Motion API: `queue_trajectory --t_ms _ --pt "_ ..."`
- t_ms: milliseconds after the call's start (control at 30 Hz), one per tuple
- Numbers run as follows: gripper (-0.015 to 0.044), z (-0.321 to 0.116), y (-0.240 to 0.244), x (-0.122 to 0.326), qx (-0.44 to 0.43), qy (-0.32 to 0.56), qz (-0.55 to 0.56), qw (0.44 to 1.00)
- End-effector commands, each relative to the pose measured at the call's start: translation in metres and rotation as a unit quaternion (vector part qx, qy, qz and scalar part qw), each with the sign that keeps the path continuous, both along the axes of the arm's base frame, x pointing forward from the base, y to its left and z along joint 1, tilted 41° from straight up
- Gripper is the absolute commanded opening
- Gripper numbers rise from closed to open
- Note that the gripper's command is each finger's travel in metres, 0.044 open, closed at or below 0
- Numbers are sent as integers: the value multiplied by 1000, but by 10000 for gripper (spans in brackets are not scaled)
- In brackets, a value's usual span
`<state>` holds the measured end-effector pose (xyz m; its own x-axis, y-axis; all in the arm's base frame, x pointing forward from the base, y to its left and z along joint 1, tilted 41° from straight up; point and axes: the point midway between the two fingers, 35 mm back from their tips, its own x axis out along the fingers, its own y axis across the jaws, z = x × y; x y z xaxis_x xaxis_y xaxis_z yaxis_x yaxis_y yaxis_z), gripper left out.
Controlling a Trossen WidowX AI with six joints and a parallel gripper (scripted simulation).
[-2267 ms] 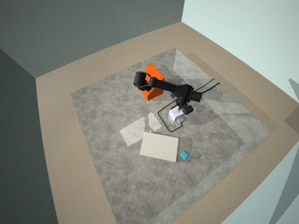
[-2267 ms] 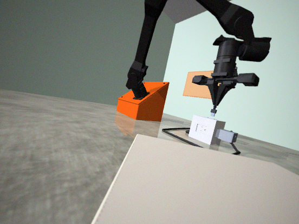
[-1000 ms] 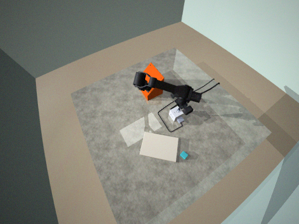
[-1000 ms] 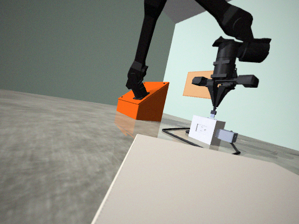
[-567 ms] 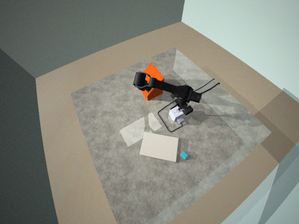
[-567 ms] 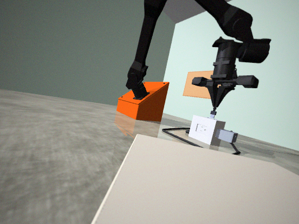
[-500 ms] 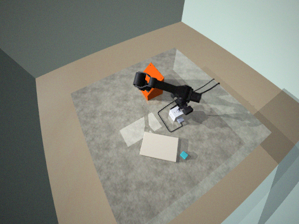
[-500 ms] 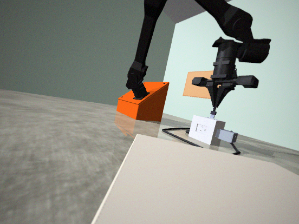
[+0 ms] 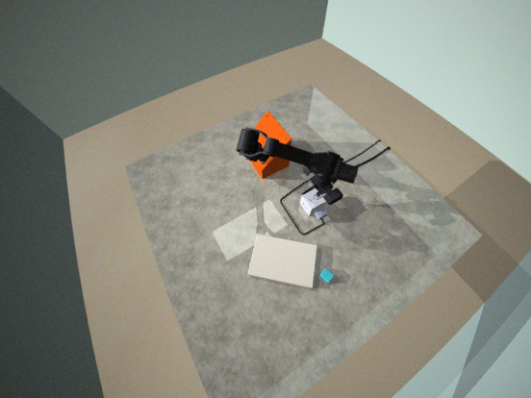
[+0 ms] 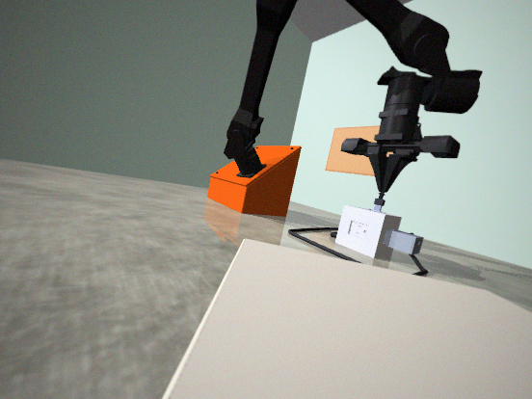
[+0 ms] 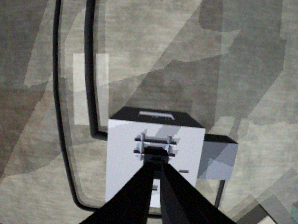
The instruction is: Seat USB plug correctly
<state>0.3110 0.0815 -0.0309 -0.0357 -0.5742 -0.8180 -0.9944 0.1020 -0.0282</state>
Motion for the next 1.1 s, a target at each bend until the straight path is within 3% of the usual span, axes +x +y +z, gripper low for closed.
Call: queue_trajectory --t_ms 0,1067 --pt "0 -1 0 0 1 1 2 1000" --pt "0 -4 -3 0 1 1 2 1000"
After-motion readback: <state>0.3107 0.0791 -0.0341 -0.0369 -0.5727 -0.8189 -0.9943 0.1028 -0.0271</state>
